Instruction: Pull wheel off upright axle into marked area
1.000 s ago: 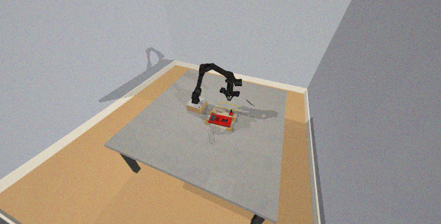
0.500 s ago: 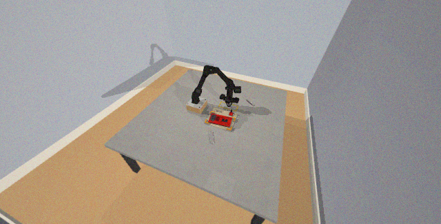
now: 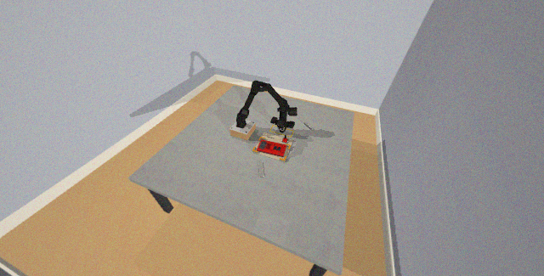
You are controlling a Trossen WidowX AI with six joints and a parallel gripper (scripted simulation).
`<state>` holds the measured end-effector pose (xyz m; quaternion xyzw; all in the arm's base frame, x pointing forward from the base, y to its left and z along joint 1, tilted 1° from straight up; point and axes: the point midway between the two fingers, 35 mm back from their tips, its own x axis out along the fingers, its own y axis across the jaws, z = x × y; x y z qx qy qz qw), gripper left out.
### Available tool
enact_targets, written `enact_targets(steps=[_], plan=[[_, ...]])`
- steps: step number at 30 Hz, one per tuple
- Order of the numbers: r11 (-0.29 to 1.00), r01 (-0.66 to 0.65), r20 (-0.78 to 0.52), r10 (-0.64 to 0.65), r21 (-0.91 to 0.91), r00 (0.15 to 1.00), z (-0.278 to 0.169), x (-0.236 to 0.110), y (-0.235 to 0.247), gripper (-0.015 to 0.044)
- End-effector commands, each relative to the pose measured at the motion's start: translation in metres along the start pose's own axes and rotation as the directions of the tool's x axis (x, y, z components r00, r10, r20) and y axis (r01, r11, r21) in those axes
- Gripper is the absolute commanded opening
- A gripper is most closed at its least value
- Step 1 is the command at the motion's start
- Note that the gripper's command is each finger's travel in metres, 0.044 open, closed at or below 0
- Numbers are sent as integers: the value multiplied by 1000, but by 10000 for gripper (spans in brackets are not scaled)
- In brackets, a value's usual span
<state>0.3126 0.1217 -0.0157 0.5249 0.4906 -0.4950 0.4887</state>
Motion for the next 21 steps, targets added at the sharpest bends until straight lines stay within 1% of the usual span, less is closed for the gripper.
enact_targets(steps=[1,2,4,8,11,12,16,17,21], plan=[[1000,1,0,-1,0,1000,0,-2,0,289],[1000,2,1,-2,0,1000,0,-5,0,300],[1000,2,1,-2,1,1000,-1,-17,1,300],[1000,5,1,-5,4,1000,0,-52,1,300],[1000,5,2,-5,4,1000,0,-60,1,300],[1000,0,0,0,3,1000,0,-53,1,326],[1000,3,1,-3,3,1000,8,-70,-19,431],[1000,4,1,-4,4,1000,11,-75,-25,440],[1000,7,3,-7,4,1000,22,-92,-51,440]])
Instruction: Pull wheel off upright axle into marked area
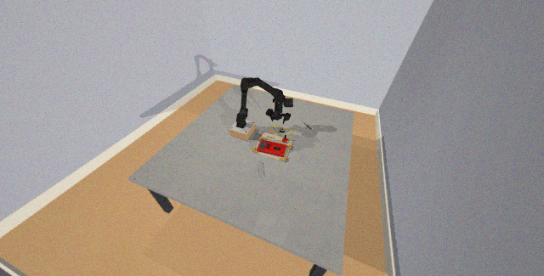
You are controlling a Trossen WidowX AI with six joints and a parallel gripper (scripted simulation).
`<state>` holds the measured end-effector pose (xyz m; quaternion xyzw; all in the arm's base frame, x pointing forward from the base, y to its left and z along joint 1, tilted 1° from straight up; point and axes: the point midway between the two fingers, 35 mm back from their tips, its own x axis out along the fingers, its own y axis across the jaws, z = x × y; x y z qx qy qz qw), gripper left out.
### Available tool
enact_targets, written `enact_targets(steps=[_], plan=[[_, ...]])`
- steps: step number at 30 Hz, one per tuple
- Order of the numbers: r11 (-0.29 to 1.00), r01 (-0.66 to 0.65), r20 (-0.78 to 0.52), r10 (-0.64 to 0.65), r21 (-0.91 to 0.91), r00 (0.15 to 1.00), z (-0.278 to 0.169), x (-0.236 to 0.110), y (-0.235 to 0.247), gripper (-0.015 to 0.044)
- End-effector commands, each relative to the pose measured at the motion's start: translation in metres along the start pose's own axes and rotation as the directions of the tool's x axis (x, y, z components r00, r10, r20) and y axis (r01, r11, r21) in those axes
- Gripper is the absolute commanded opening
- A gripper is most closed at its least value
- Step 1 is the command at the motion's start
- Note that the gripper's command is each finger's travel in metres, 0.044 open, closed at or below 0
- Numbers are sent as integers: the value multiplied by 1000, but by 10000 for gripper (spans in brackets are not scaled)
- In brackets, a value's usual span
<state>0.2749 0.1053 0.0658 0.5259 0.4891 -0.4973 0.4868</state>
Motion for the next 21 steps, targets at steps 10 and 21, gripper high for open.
enact_targets(steps=[10,21], plan=[[1000,10,4,-10,-2,1000,20,-23,-46,440],[1000,10,4,-10,-2,1000,20,-23,-46,440]])
